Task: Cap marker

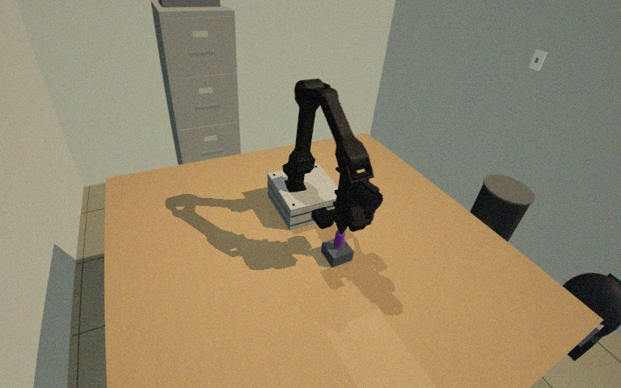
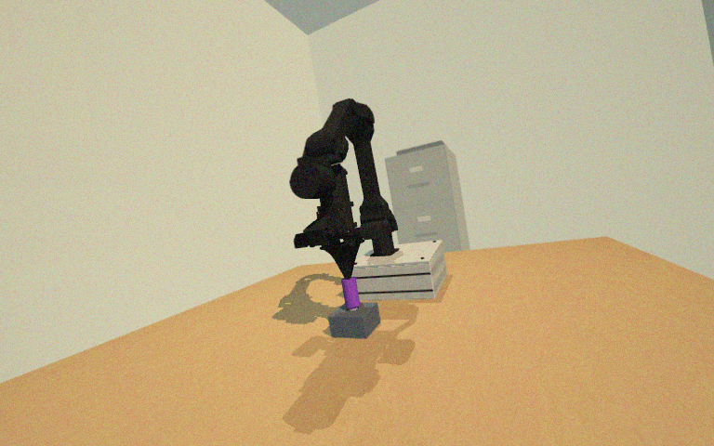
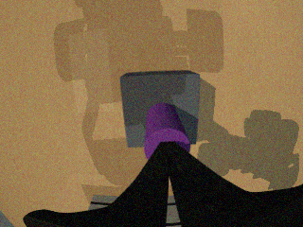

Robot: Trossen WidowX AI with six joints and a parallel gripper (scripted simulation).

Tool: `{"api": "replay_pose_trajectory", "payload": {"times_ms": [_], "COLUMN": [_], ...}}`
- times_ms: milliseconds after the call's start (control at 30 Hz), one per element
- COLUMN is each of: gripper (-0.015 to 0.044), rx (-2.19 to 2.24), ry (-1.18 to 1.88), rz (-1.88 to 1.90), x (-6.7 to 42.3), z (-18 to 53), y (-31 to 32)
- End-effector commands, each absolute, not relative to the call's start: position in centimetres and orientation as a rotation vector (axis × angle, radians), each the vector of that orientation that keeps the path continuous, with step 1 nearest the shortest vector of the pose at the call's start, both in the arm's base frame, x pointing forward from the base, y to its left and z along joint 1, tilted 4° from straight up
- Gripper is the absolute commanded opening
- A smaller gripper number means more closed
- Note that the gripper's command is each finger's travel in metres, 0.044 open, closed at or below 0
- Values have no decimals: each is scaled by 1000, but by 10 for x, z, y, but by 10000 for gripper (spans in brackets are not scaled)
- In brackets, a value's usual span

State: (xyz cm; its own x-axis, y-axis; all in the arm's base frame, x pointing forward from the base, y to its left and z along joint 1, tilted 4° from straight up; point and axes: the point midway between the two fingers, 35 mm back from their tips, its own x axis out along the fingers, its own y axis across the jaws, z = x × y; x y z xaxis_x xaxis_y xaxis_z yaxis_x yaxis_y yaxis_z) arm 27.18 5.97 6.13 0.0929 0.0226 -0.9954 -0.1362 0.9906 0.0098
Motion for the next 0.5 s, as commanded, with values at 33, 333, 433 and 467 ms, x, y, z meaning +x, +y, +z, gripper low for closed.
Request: {"api": "replay_pose_trajectory", "payload": {"times_ms": [33, 333, 433, 467], "gripper": [0, 0, 0, 0], "rx": [-93, -93, -93, -93], "ry": [1473, 1472, 1472, 1472], "rz": [118, 118, 118, 118], "x": [272, 265, 264, 264], "z": [62, 149, 152, 152], "y": [60, 58, 58, 58]}}
